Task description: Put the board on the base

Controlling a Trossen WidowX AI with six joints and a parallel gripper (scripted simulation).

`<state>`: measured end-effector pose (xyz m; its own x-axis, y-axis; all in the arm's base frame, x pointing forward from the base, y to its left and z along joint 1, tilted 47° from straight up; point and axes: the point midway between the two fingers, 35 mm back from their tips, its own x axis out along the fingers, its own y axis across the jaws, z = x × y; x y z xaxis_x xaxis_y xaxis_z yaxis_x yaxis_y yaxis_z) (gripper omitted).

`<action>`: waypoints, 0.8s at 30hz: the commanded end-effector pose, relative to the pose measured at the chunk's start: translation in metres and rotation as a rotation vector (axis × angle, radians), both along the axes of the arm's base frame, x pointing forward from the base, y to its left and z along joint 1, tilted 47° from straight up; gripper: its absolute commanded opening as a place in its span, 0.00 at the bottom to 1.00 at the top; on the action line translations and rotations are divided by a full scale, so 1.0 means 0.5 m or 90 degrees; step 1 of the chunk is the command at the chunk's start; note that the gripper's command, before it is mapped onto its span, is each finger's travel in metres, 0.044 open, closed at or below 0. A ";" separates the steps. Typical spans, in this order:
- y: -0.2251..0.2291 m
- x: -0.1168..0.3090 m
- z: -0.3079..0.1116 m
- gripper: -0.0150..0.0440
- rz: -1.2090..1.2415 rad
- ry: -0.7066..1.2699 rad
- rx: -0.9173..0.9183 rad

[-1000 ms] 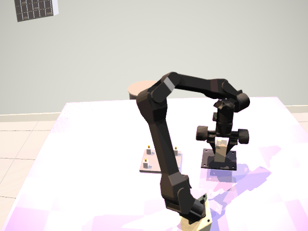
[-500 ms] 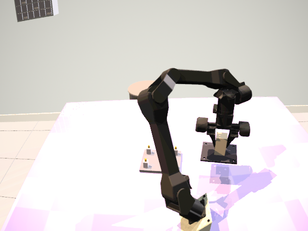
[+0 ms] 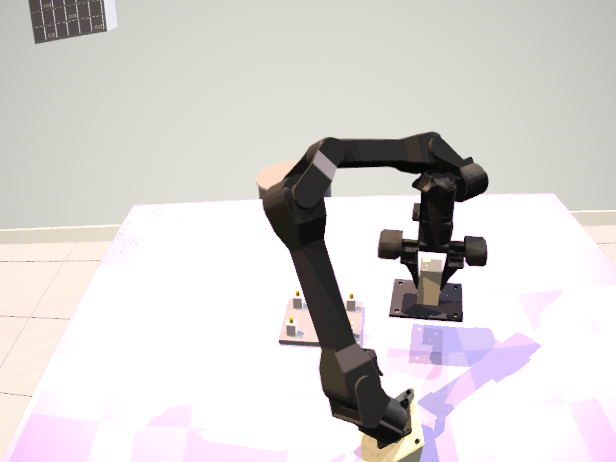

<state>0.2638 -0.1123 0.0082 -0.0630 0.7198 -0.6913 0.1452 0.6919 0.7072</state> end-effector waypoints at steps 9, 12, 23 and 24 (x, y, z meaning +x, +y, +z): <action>0.029 0.028 0.047 0.25 0.000 -0.013 -0.009; 0.038 0.034 0.057 0.25 0.001 -0.014 -0.010; 0.073 0.052 0.095 0.25 0.005 -0.020 -0.011; 0.077 0.053 0.099 0.25 0.006 -0.020 -0.011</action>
